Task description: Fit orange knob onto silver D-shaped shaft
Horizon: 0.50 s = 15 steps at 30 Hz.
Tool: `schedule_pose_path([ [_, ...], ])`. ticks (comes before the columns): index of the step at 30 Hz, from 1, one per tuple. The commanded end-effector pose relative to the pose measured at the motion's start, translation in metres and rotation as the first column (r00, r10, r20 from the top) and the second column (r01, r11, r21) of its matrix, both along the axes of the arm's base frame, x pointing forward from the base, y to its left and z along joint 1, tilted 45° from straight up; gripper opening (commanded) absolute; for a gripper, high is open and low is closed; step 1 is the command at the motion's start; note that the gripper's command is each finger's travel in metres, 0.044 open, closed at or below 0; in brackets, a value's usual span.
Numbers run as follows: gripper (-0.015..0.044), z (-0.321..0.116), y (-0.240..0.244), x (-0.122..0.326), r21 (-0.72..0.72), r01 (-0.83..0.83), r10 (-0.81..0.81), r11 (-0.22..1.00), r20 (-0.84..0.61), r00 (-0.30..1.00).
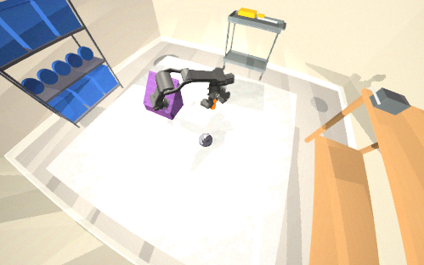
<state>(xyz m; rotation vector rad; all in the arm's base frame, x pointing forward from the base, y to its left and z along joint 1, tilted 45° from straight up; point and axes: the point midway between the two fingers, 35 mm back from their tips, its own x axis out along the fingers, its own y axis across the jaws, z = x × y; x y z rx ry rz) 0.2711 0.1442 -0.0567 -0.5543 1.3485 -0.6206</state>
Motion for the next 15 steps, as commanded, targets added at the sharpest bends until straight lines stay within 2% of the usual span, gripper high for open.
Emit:
schedule_pose_path([
  [1,0.0000,0.013,0.016,0.000,0.015,-0.004,0.004,1.000,0.012,1.000],
  [15,0.0000,0.037,0.033,-0.008,0.011,-0.003,0.003,1.000,0.012,1.000],
])
